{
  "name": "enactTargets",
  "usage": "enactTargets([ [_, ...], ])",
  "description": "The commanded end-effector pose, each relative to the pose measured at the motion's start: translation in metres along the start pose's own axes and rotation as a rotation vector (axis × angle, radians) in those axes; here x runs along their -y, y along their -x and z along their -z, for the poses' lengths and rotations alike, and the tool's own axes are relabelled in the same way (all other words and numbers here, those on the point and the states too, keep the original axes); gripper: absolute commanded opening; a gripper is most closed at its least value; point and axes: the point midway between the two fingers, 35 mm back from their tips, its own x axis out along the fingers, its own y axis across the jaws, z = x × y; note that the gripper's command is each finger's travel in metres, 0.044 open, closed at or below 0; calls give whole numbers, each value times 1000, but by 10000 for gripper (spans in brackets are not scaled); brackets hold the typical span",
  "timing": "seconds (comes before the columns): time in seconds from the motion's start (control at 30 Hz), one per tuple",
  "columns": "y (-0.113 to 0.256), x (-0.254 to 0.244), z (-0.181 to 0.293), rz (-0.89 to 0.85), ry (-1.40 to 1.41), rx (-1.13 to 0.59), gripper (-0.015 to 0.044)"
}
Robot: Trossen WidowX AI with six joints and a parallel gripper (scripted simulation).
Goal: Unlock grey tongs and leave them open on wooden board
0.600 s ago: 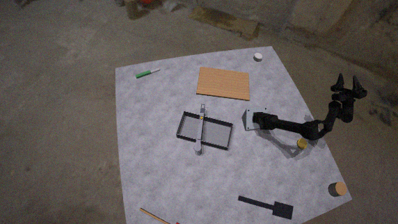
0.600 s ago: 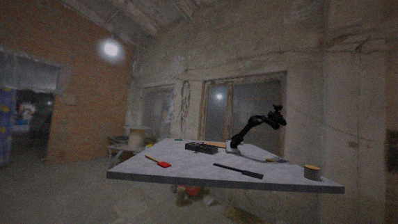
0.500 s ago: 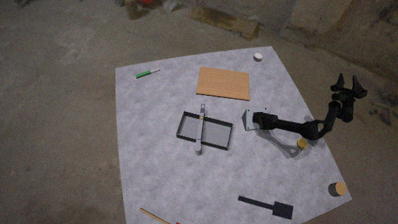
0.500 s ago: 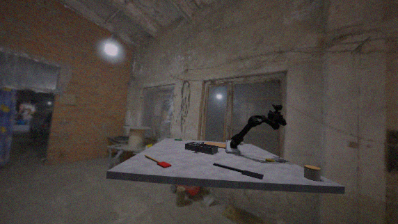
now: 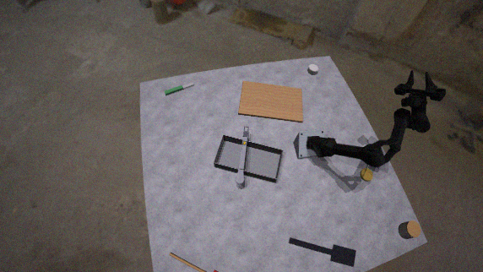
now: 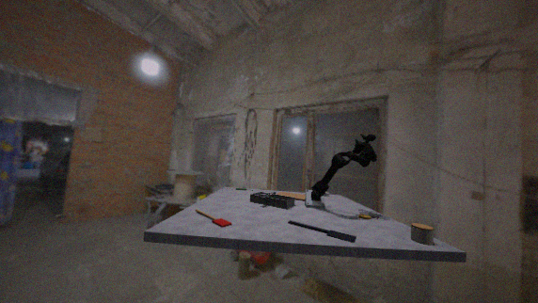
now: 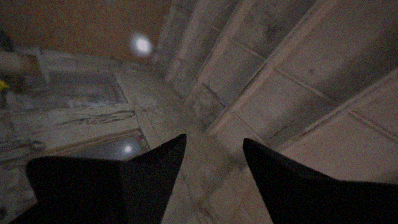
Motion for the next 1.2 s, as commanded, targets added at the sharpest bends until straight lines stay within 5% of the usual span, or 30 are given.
enactTargets([
  [0.0, -51, -27, -20, -38, -278, 76, 260],
  [0.33, -164, -118, -109, -298, -972, 189, 260],
  [0.63, -216, -217, -222, -663, -1550, 93, 260],
  [0.93, -207, -311, -344, -1058, -1948, -224, 260],
  [1.17, -154, -382, -438, -1361, -2132, -695, 260],
])
